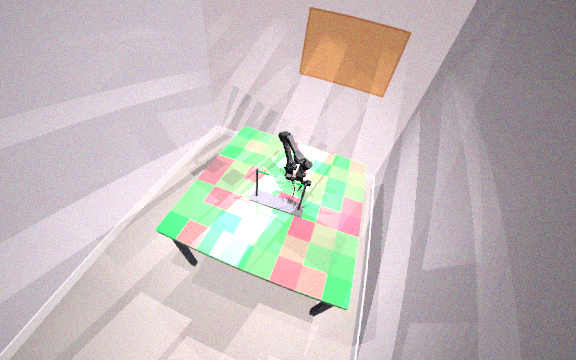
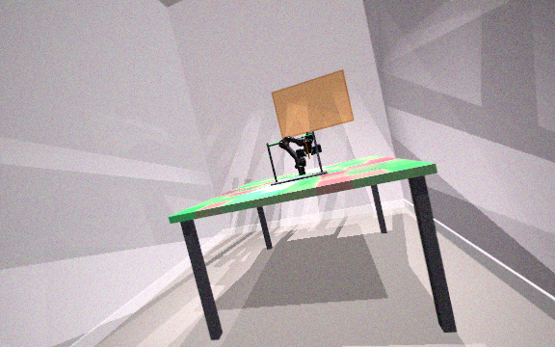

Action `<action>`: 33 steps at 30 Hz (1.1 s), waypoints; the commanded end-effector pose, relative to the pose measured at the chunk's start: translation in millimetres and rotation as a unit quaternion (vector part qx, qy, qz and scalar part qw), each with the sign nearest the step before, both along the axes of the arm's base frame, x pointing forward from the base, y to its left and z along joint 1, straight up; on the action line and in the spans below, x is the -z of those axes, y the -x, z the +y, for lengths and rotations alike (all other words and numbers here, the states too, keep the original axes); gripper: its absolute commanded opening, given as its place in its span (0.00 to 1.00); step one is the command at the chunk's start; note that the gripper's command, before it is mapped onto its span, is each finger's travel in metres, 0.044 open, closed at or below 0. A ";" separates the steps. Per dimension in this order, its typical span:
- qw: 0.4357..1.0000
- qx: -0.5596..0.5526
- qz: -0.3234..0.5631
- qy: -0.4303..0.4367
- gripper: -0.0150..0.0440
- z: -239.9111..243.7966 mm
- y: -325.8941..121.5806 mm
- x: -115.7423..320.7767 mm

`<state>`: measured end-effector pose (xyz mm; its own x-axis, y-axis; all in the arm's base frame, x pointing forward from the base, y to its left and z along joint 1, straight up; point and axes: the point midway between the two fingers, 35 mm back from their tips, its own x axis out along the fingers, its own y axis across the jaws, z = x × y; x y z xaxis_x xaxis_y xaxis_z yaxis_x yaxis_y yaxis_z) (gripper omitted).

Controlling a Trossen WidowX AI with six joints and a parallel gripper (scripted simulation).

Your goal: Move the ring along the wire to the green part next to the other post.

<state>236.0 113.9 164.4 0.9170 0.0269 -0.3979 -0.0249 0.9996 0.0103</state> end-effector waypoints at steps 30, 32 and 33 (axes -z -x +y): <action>1.000 -0.002 -0.004 0.001 1.00 -3.7 45.1 -21.0; 1.000 -0.002 -0.004 0.001 1.00 -3.7 45.1 -21.0; 1.000 -0.002 -0.004 0.001 1.00 -3.7 45.1 -21.0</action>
